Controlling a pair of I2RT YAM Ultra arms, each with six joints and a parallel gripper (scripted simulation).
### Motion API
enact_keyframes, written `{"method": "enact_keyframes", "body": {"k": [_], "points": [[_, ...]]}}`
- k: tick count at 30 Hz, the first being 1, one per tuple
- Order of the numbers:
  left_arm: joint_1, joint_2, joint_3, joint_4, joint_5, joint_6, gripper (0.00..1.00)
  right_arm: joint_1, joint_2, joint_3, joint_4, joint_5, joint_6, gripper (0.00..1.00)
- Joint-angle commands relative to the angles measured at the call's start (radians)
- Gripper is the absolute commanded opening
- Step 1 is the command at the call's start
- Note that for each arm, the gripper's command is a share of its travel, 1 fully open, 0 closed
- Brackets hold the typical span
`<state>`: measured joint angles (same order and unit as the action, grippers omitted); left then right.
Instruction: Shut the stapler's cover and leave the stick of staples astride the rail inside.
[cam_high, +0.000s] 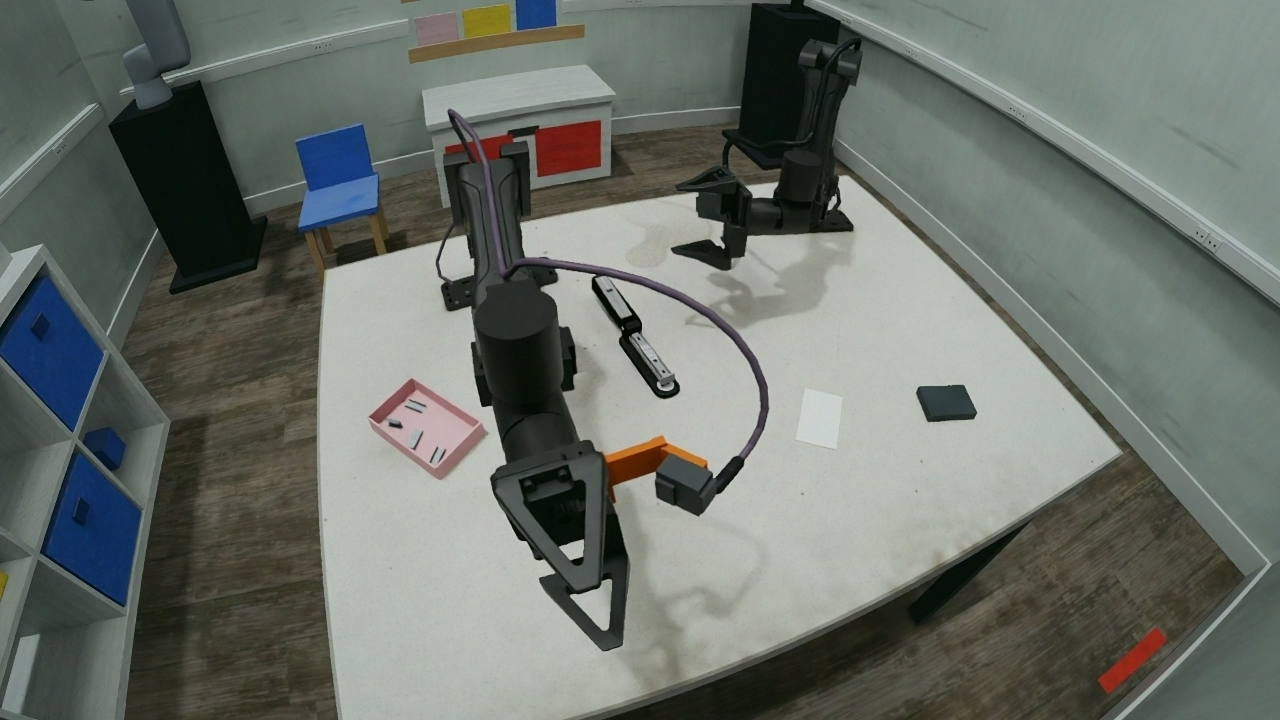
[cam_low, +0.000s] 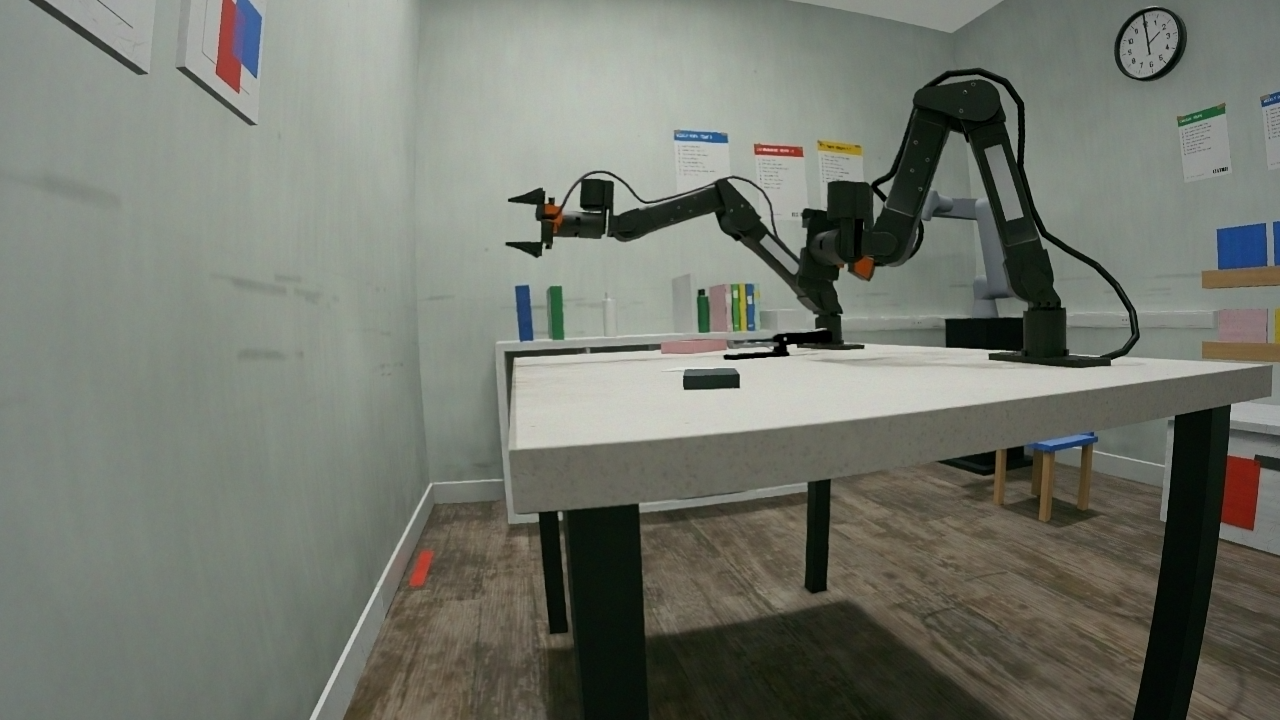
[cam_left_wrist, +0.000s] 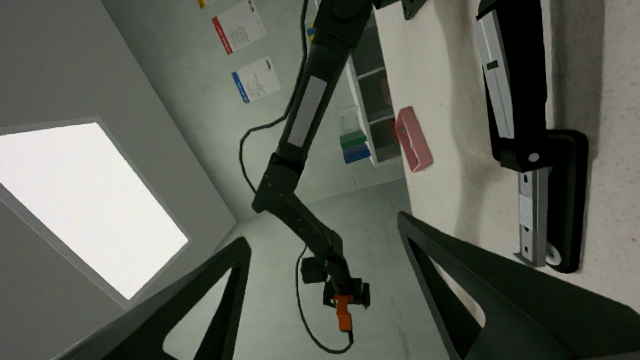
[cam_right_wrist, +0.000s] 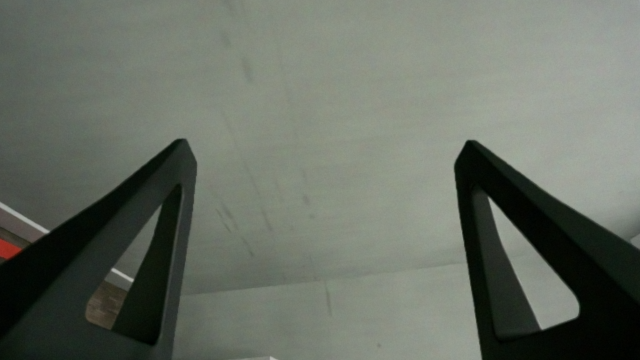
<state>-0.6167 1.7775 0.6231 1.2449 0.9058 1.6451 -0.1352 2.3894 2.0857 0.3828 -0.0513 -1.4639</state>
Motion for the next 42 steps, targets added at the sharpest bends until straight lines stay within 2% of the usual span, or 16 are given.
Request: {"method": "enact_keyframes", "body": {"k": [1, 18, 23, 25, 28, 32, 34, 35, 42], "points": [[0.000, -0.011, 0.009, -0.003, -0.002, -0.011, 1.00, 0.000, -0.032, 0.019, 0.015, 0.001, 0.006, 1.00], [0.000, -0.005, 0.004, 0.004, 0.000, 0.000, 1.00, 0.000, -0.010, 0.006, 0.005, 0.000, 0.000, 1.00], [0.045, -0.019, -0.016, -0.011, 0.016, -0.019, 1.00, 0.019, -0.045, -0.033, -0.041, 0.005, 0.098, 1.00], [0.097, -0.020, -0.014, -0.041, -0.020, -0.063, 1.00, 0.036, -0.076, -0.064, -0.068, 0.007, 0.167, 1.00], [0.145, -0.037, 0.000, -0.091, -0.054, -0.144, 1.00, 0.068, -0.140, -0.127, -0.112, 0.001, 0.259, 1.00], [0.128, -0.097, 0.012, -0.193, -0.114, -0.276, 1.00, 0.126, -0.238, -0.277, -0.179, 0.003, 0.413, 1.00], [0.128, -0.097, 0.012, -0.193, -0.114, -0.276, 1.00, 0.126, -0.238, -0.277, -0.179, 0.003, 0.413, 1.00], [0.121, -0.123, 0.015, -0.243, -0.136, -0.315, 1.00, 0.145, -0.308, -0.348, -0.181, 0.004, 0.467, 1.00], [0.072, -0.264, 0.023, -0.426, -0.240, -0.532, 1.00, 0.253, -0.555, -0.662, -0.273, 0.007, 0.727, 1.00]]}}
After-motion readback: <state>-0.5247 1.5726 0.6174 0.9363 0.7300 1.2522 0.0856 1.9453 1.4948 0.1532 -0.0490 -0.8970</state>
